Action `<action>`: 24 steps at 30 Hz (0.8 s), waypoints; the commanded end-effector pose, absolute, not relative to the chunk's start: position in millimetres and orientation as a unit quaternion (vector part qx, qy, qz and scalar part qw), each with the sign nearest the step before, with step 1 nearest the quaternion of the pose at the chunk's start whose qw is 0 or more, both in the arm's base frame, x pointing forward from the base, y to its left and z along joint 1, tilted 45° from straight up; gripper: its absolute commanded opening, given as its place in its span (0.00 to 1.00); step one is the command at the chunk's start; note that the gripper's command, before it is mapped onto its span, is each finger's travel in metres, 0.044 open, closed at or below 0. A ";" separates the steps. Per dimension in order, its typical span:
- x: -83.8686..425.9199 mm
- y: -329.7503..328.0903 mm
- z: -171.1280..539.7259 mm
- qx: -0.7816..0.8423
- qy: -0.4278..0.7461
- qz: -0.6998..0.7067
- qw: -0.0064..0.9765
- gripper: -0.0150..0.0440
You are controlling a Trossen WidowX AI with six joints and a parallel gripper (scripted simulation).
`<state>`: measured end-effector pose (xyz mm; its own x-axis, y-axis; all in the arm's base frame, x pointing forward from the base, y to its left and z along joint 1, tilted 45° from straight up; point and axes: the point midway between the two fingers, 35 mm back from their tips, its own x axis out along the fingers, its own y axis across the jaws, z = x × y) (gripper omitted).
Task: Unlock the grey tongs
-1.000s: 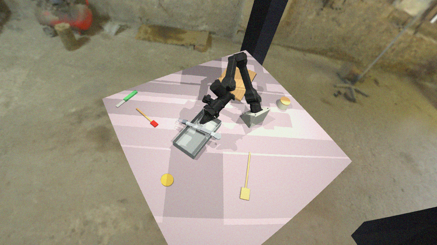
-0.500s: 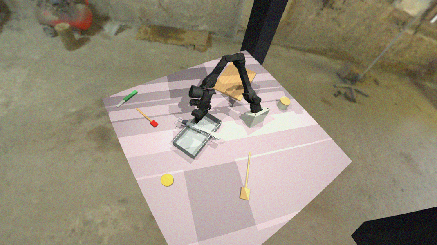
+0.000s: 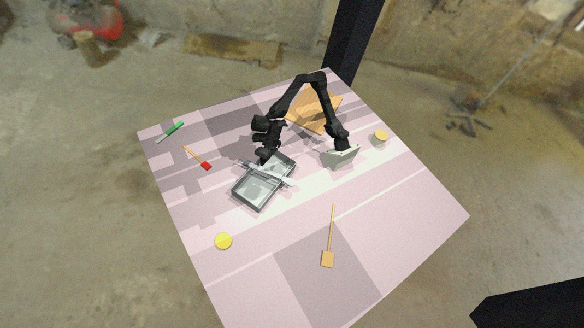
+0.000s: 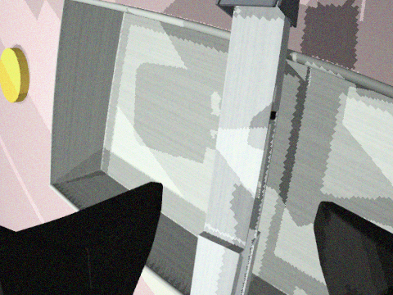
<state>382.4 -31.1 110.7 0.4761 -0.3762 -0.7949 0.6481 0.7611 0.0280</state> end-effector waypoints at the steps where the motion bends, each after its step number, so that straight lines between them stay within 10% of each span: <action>1: 386.0 -33.9 104.8 0.164 0.415 -0.303 0.842 0.69; 24: 405.1 -47.8 75.4 0.163 0.414 -0.303 0.842 0.69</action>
<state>404.0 -44.7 82.1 0.4797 -0.3763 -0.7927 0.6476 0.7613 0.0305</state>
